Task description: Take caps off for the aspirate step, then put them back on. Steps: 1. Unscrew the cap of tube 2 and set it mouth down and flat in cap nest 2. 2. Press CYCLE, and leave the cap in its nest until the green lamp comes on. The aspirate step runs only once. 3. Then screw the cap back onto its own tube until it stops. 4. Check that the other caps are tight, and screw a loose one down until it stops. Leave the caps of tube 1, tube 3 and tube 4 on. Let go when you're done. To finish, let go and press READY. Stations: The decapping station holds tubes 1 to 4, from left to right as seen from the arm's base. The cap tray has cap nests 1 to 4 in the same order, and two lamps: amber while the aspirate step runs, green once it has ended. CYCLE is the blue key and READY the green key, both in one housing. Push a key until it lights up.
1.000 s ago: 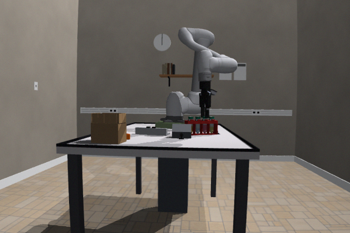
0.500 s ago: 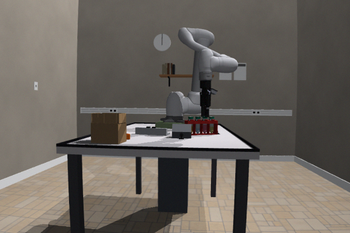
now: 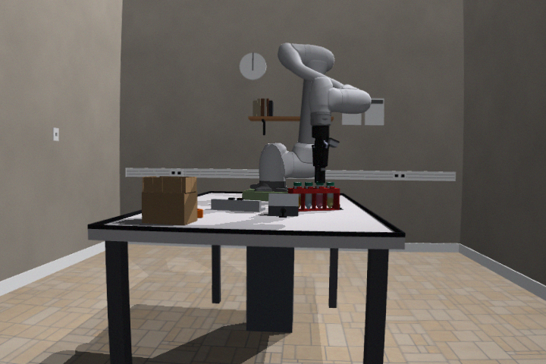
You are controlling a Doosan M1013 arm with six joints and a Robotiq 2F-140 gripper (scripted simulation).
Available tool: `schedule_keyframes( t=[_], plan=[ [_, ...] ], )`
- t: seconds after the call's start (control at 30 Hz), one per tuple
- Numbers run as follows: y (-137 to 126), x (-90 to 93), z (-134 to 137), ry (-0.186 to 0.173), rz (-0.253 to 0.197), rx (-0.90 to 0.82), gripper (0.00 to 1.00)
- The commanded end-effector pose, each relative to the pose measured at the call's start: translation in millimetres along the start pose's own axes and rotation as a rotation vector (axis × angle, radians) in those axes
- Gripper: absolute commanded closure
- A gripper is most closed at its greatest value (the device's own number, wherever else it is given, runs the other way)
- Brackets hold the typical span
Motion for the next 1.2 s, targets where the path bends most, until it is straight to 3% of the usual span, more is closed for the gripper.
schedule_keyframes(
  t=[0.0,0.37,0.47,0.5,0.57,0.67,1.07,1.13,1.17],
  plan=[
    [0,-3.1,0,-0.001,0.000,0.000,0.70],
    [0,-35.7,0,-0.001,0.000,0.000,0.70],
    [0,-35.7,0,-0.001,0.000,0.000,0.70],
    [-8,-35.7,-2,-0.001,0.000,-0.083,0.70],
    [-8,-35.7,-2,-0.001,0.000,-0.083,0.70],
    [-31,-35.7,-11,-0.001,0.000,-0.333,0.70],
    [-80,-35.7,-28,0.000,-0.003,-0.824,0.70],
    [-80,-35.7,-28,0.000,-0.003,-0.824,0.70],
    [-88,-35.7,-30,-0.001,-0.001,-0.928,0.70]
  ],
)
Point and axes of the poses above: the point where the finger pads meet when closed, its own x axis out along the fingers, its own z axis across the jaws, y = z × x, the point moved 6 cm from there along -x, back along the fingers, and after that the axes turned 4 degrees about -x, right-handed, at the moved point
